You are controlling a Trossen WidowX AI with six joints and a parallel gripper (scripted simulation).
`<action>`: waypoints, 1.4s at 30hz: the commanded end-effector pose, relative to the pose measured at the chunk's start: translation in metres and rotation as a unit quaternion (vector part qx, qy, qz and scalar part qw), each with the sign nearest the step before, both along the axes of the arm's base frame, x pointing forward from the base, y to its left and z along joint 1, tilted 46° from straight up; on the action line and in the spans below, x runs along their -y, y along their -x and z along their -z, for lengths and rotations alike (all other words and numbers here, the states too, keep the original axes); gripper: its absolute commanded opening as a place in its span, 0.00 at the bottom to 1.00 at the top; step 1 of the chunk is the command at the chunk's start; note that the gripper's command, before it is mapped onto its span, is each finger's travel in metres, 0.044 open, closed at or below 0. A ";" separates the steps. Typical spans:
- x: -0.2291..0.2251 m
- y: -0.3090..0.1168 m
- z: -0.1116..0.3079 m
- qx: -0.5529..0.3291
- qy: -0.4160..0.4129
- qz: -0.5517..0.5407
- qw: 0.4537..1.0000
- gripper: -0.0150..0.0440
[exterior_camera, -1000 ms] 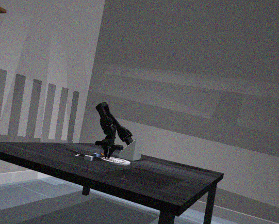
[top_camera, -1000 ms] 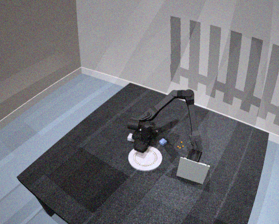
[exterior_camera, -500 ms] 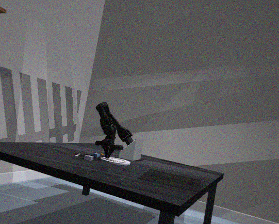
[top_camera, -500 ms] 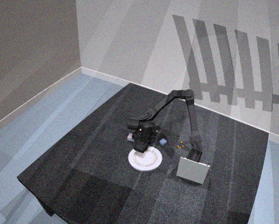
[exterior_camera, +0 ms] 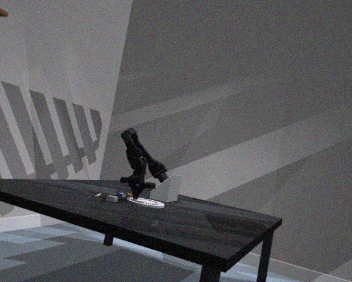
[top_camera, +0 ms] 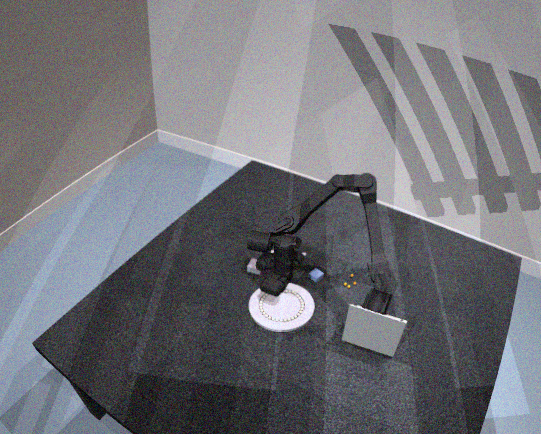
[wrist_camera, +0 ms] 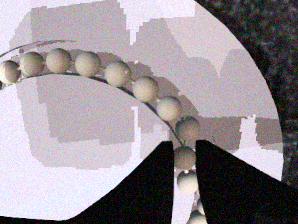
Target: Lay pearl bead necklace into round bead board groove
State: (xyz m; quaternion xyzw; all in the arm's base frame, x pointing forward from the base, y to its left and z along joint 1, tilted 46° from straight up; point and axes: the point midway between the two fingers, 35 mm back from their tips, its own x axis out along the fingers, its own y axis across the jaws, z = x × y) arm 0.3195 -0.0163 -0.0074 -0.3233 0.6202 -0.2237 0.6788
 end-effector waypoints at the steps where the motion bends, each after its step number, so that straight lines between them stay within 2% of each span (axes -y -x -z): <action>1: -0.002 0.002 -0.003 -0.002 0.002 0.000 1.000 0.25; 22: 0.007 0.001 -0.004 -0.003 0.004 0.000 1.000 0.25; 38: 0.002 0.001 -0.009 -0.003 0.003 0.000 1.000 0.97; 39: 0.003 0.001 -0.007 -0.003 0.002 -0.001 1.000 1.00; 42: 0.001 0.001 -0.009 -0.003 0.004 0.000 1.000 1.00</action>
